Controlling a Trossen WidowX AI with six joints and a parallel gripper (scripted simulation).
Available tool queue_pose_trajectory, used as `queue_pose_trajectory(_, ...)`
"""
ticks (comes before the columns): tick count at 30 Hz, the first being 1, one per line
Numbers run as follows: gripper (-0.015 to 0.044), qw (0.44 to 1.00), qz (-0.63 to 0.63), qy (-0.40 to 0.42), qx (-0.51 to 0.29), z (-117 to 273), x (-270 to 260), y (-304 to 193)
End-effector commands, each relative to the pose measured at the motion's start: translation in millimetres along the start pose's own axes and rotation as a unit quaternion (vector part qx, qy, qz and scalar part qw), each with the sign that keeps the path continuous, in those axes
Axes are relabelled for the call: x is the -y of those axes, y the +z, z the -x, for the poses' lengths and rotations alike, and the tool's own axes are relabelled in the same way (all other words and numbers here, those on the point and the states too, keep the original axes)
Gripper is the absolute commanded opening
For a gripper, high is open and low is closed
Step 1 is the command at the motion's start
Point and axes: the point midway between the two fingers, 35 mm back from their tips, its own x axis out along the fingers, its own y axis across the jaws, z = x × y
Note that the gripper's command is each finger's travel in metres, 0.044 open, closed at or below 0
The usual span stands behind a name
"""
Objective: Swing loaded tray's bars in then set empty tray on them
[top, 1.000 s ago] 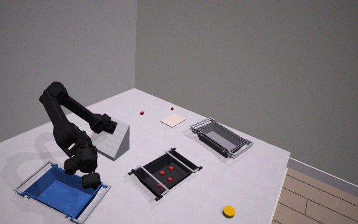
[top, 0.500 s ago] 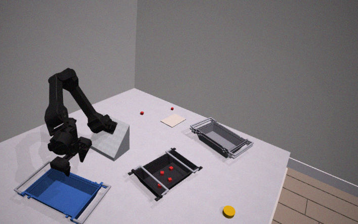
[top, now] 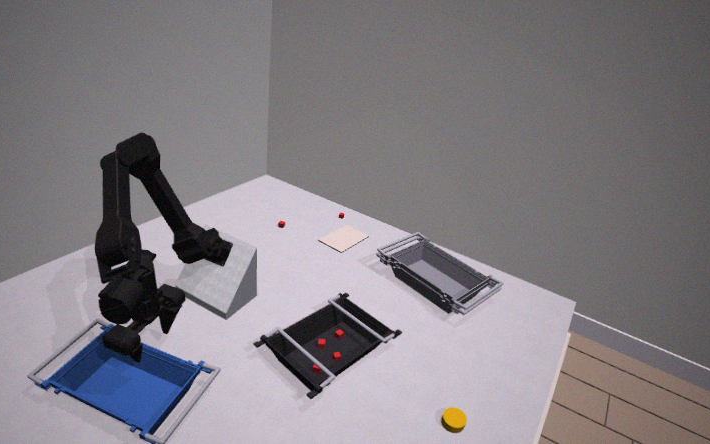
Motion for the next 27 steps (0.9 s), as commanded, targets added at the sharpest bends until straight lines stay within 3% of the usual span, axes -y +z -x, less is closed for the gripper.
queue_pose_trajectory(1,0.0440,1.000,0.000,-0.003,-0.002,-14,1,-1)
queue_pose_trajectory(18,0.0440,1.000,-0.005,-0.004,-0.002,-54,3,5)
queue_pose_trajectory(27,0.0308,1.000,-0.005,-0.004,-0.002,-54,3,5)
